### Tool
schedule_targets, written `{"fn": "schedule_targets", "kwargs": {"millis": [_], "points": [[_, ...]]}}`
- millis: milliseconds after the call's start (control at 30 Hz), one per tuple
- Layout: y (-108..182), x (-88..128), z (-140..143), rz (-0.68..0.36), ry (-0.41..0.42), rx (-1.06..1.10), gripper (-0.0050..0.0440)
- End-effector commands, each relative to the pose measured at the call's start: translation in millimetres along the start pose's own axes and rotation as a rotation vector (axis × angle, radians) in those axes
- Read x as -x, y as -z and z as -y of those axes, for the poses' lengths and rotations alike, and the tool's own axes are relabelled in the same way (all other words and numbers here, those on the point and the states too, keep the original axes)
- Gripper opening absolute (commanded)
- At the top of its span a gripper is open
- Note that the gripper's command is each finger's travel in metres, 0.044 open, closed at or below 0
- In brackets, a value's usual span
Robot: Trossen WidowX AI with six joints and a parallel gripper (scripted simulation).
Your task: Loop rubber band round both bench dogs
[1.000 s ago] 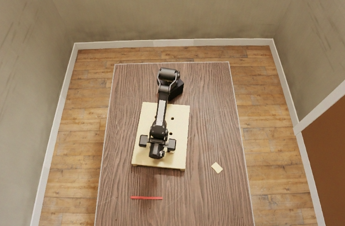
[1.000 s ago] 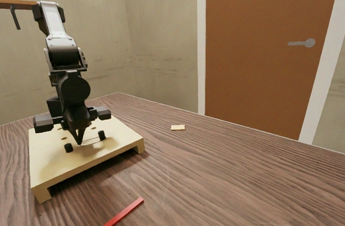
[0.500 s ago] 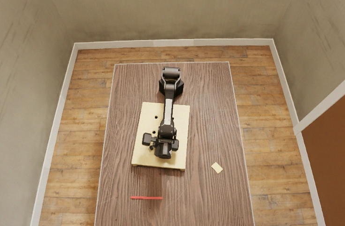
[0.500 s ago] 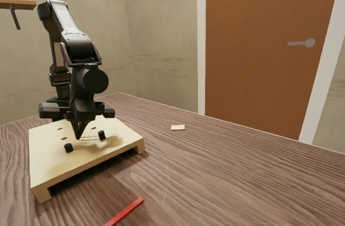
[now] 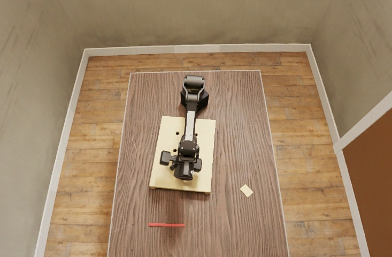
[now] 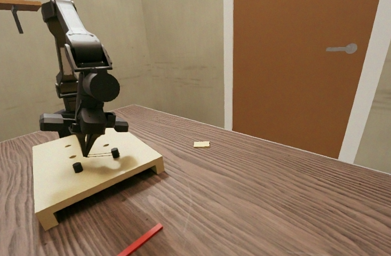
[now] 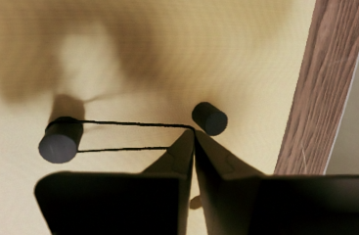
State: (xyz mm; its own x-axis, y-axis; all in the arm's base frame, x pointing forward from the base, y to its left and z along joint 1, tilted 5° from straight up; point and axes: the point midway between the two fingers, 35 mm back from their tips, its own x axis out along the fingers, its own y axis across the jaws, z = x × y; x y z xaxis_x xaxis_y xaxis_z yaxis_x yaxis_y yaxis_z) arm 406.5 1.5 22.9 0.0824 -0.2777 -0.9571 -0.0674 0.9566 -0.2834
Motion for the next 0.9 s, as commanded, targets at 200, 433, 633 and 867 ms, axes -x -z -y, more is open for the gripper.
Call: {"fn": "schedule_targets", "kwargs": {"millis": [200, 433, 633, 867], "points": [[-8, 8, 13, 0.035, 0.001, -0.01, -0.005], [-9, 6, 18, 0.035, 0.001, -0.01, -0.005], [-9, 4, 23, 0.035, 0.002, -0.01, -0.005], [-10, 2, 30, 0.035, 0.002, -0.01, -0.005]]}}
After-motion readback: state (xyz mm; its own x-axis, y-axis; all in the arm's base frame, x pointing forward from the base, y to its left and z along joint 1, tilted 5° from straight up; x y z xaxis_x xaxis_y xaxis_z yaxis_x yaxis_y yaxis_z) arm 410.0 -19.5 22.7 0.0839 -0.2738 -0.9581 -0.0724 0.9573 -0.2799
